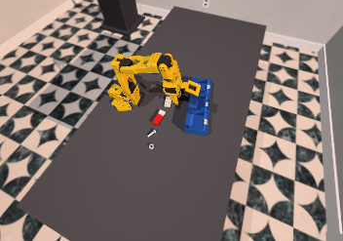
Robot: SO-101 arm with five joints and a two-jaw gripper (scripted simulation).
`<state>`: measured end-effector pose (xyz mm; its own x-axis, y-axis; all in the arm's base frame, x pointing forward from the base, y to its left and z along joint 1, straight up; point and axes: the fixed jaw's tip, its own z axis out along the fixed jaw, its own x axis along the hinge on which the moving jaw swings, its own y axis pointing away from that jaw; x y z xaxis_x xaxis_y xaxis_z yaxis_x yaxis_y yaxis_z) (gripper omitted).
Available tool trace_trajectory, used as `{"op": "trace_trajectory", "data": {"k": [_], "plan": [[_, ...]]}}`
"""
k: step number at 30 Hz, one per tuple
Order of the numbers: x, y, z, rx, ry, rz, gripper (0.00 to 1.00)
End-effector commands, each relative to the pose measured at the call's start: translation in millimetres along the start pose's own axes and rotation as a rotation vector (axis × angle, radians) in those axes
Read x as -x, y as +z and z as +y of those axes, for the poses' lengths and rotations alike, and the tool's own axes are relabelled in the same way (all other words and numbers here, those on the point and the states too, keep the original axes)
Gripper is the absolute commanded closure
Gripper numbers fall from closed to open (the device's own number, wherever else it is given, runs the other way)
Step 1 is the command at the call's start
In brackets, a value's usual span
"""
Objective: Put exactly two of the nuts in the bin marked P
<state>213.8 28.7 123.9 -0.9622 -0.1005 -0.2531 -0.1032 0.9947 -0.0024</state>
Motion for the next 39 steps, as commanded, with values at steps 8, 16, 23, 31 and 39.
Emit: {"op": "trace_trajectory", "data": {"k": [8, 16, 23, 31, 39], "plan": [[-36, -19, -26, -0.042, 0.110, -0.050, 0.83], [-37, -19, -27, -0.043, 0.113, -0.049, 0.83], [-37, -19, -27, -0.043, 0.113, -0.049, 0.83], [-37, -19, -27, -0.043, 0.113, -0.049, 0.83], [-37, -19, -27, -0.043, 0.113, -0.049, 0.83]]}}
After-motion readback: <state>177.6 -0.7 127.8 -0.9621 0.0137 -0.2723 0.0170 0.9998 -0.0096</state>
